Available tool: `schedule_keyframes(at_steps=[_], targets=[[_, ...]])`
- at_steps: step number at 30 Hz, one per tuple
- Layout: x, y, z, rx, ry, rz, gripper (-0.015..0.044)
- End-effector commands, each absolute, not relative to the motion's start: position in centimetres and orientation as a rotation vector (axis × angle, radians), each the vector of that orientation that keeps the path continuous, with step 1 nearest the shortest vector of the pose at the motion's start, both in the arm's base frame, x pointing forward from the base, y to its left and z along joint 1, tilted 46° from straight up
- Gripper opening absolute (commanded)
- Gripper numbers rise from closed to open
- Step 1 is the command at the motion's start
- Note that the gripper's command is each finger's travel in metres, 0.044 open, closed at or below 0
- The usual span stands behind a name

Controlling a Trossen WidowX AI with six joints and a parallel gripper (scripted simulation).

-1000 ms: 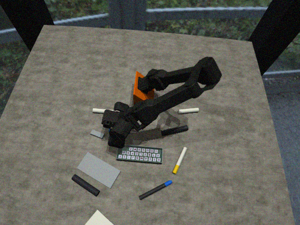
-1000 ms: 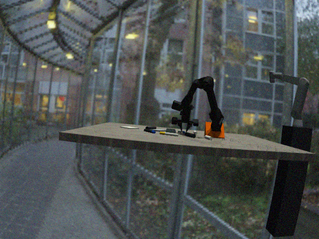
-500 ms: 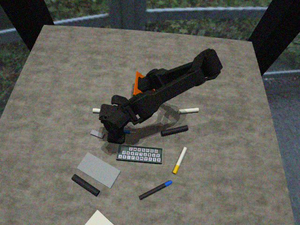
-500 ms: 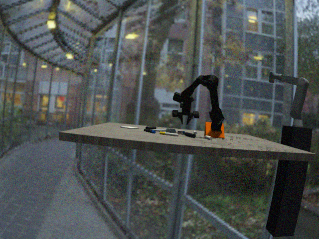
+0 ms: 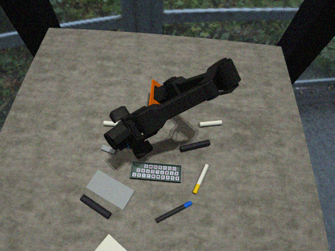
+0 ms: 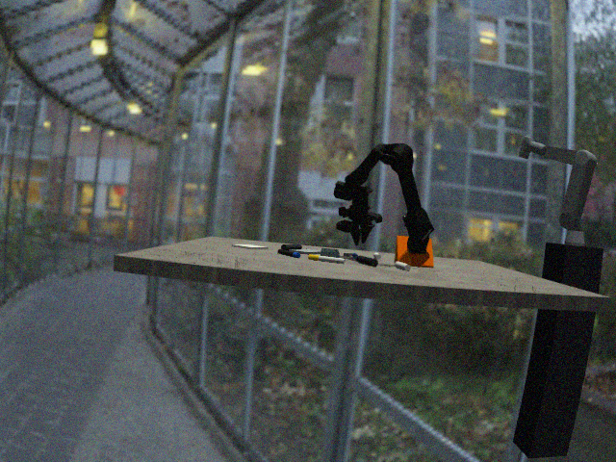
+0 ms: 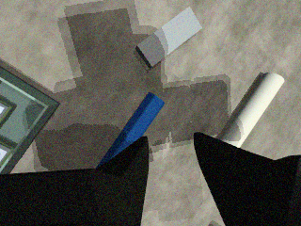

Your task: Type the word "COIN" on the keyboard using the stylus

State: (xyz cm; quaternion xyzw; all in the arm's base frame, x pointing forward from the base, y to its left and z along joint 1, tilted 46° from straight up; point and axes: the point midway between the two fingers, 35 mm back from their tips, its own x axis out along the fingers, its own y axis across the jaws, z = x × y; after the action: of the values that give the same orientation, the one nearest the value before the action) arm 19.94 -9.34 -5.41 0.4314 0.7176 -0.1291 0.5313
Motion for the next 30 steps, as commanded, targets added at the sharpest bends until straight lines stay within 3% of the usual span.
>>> schedule_keyframes(at_steps=[1,16,30], targets=[[19.6,-8.7,-5.2,0.711,1.644,0.485,0.015],[19.8,-8.4,-4.5,0.424,1.245,1.094,0.015],[20.3,-8.7,-3.9,0.122,0.688,1.418,0.015]])
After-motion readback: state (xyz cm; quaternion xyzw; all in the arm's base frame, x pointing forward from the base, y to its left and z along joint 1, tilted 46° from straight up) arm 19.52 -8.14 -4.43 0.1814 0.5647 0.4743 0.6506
